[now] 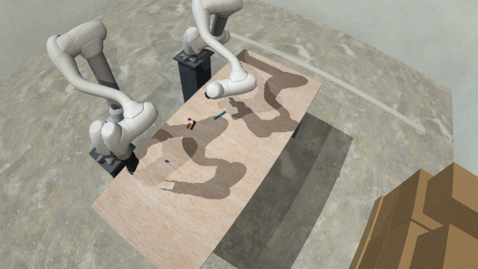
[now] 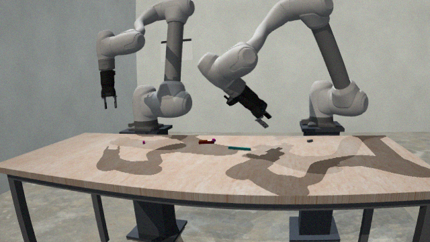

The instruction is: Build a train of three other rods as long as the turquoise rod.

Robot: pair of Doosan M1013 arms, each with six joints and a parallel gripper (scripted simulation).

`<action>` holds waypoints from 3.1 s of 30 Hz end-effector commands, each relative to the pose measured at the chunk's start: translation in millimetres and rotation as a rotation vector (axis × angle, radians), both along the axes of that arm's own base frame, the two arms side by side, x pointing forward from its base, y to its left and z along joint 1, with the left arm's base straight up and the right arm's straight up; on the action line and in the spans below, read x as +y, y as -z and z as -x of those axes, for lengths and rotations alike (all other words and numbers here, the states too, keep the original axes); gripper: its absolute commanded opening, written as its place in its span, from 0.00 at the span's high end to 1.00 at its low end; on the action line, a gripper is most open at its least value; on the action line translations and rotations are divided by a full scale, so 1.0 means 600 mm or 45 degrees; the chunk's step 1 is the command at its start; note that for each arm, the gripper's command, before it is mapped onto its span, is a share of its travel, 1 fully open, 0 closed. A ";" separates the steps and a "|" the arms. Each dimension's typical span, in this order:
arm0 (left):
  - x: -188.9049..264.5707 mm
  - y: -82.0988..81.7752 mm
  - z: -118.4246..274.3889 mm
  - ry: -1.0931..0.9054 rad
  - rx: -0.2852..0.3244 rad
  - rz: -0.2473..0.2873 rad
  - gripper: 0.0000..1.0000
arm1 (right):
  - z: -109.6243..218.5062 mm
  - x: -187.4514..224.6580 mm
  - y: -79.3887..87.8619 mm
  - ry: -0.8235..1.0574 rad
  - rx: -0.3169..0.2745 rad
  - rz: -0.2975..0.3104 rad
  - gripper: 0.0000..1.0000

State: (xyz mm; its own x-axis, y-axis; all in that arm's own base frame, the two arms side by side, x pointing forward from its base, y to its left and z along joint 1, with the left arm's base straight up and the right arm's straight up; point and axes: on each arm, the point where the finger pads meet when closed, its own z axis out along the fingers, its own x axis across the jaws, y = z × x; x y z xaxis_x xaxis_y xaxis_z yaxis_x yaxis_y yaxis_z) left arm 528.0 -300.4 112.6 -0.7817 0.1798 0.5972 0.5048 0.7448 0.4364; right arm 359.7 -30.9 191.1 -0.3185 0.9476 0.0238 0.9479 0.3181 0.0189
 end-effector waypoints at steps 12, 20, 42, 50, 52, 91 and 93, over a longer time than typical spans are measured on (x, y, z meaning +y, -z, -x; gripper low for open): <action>0.000 -0.002 -0.001 0.000 -0.002 0.001 0.00 | 0.055 -0.161 0.022 0.480 0.206 -0.053 0.00; 0.000 -0.002 -0.001 0.000 -0.002 0.001 0.00 | 0.130 -0.274 0.036 0.869 0.371 -0.127 0.00; 0.000 -0.002 -0.001 0.000 -0.002 0.001 0.00 | 0.365 -0.444 0.052 1.702 0.730 -0.405 0.00; 0.000 -0.002 -0.001 0.000 -0.002 0.001 0.00 | 0.455 -0.473 0.053 1.957 0.844 -0.535 0.00; 0.000 -0.002 -0.001 0.000 -0.002 0.001 0.00 | 0.473 -0.477 0.053 2.005 0.866 -0.563 0.00; -0.028 0.013 0.000 -0.133 -0.172 -0.023 0.00 | 0.546 -0.487 0.054 2.193 0.953 -0.684 0.00; -0.044 0.021 0.001 -0.209 -0.262 -0.034 0.00 | 0.546 -0.487 0.054 2.193 0.953 -0.684 0.00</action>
State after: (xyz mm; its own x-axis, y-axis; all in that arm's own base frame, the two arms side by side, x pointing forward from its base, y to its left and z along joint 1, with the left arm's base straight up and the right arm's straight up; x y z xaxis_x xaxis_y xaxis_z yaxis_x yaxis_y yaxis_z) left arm 527.4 -318.3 103.3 -0.8713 0.0774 0.4846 0.3537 0.7837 0.5107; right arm 32.1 -323.0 158.5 0.9987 0.0346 0.0372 0.0508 -0.7057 -0.7067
